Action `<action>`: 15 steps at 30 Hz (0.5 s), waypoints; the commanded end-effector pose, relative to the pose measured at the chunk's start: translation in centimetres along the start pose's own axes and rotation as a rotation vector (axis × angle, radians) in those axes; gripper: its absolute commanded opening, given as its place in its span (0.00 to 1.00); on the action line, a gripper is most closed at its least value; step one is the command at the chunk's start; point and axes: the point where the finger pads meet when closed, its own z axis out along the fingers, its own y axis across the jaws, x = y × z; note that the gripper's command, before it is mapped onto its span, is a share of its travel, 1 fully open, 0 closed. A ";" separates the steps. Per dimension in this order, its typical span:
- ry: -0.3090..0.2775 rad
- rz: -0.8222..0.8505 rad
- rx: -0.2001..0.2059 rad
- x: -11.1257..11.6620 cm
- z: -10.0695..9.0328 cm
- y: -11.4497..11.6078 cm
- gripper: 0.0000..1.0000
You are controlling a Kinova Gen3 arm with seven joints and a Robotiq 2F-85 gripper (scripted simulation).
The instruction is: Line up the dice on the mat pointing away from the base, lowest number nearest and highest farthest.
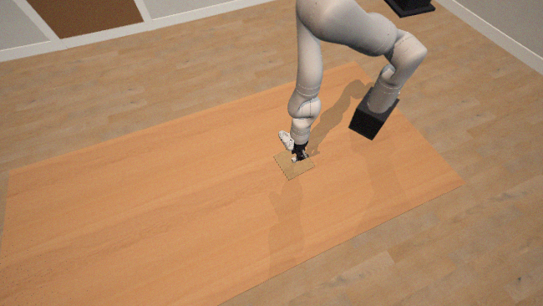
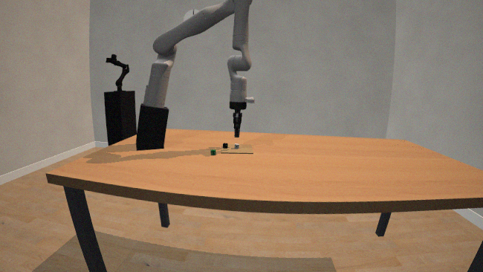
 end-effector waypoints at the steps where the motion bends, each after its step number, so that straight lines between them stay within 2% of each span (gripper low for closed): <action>1: 0.004 0.014 -0.006 0.1 -0.6 0.7 0.35; 15: 0.005 0.014 -0.006 0.1 -1.5 0.7 0.35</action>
